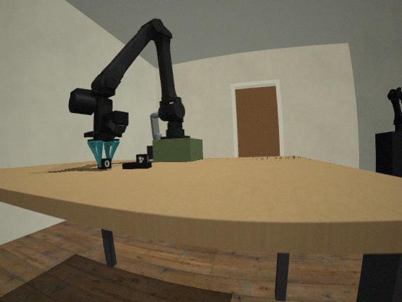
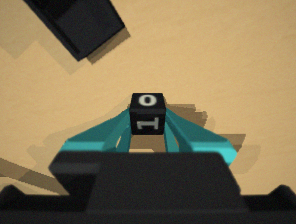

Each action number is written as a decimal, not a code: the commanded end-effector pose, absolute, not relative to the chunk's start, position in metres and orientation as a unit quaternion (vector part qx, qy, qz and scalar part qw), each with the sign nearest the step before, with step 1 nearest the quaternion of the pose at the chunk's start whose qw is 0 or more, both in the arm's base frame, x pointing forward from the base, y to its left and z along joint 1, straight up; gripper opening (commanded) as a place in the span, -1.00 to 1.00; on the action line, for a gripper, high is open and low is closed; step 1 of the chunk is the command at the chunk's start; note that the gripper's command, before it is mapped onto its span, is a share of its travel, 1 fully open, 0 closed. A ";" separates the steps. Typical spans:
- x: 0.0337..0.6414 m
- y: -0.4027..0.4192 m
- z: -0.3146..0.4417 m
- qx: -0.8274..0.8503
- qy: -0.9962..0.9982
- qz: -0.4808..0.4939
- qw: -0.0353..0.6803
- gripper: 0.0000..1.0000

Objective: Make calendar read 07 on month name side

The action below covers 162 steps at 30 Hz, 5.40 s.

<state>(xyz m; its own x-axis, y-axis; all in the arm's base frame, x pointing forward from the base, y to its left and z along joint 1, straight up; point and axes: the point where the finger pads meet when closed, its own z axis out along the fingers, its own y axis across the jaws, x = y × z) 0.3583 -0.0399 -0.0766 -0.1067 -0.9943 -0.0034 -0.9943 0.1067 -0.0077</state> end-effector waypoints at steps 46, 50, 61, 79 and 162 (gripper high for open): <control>0.360 -0.037 -0.082 -0.676 0.737 -0.001 0.004 -0.38; 0.360 -0.037 -0.082 -0.676 0.737 -0.001 0.004 -0.23; 0.360 -0.037 -0.082 -0.676 0.737 -0.001 0.004 -0.08; 0.381 -0.039 -0.039 -0.675 0.737 -0.020 0.021 -0.08; 0.362 -0.041 0.004 -0.150 0.989 -0.002 0.007 1.00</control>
<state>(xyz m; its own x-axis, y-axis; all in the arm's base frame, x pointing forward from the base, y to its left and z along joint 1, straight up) 0.3581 -0.0394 0.0080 -0.8958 -0.4443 -0.0112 -0.4443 0.8959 0.0006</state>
